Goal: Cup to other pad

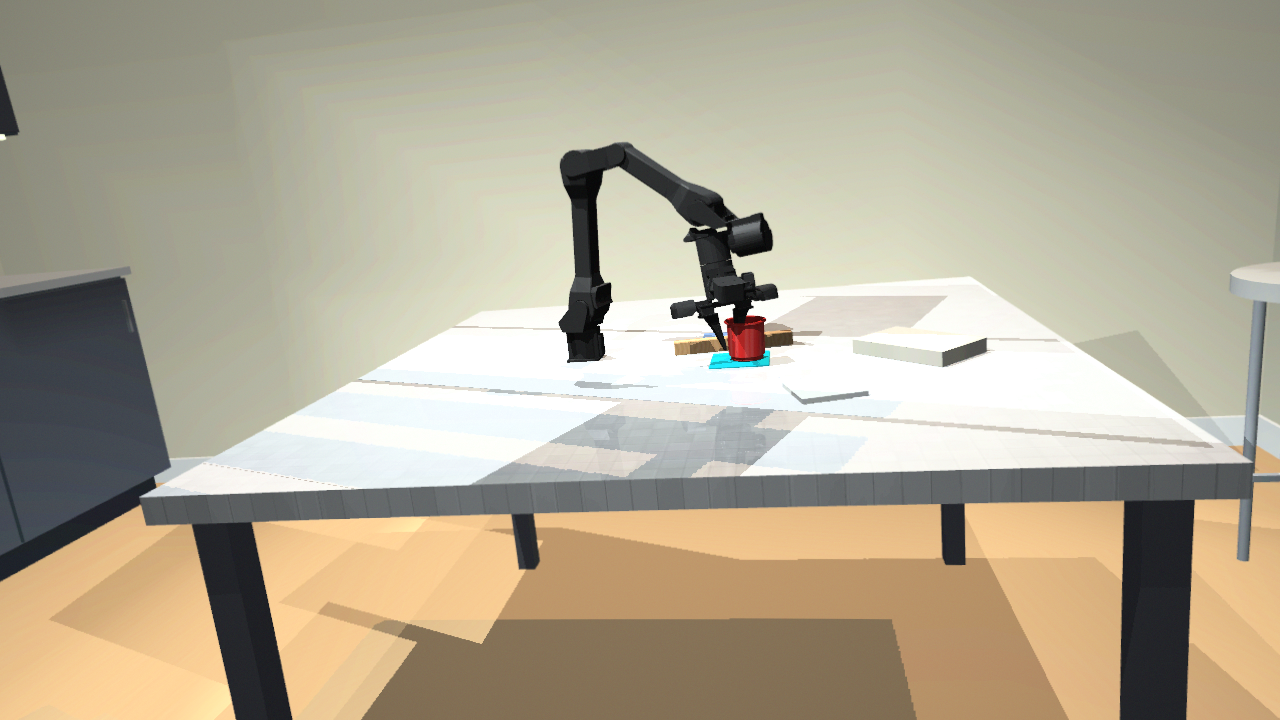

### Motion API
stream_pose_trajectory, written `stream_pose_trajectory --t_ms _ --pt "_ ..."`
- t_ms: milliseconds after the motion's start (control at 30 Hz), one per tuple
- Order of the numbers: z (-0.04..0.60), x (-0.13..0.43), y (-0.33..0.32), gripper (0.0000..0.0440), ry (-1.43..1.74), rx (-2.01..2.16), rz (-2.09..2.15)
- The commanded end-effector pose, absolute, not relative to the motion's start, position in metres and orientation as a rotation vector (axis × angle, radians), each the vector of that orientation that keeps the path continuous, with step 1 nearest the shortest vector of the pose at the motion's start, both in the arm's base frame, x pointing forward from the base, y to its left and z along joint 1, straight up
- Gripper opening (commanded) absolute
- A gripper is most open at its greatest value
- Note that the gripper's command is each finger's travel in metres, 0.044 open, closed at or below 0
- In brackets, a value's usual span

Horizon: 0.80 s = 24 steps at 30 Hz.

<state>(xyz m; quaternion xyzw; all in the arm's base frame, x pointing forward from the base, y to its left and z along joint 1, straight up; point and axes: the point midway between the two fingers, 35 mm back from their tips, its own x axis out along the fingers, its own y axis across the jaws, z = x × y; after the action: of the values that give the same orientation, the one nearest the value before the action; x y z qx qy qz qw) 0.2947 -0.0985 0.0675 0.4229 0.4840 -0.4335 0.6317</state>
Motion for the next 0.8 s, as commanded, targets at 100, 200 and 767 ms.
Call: stream_pose_trajectory --t_ms 100,200,767 --pt "0.076 0.297 -0.101 0.0159 1.06 0.995 -0.958" --pt "0.081 0.294 -0.101 0.0168 1.051 1.003 -0.945" --pt "0.115 0.281 -0.104 0.0256 0.968 1.04 -0.89"
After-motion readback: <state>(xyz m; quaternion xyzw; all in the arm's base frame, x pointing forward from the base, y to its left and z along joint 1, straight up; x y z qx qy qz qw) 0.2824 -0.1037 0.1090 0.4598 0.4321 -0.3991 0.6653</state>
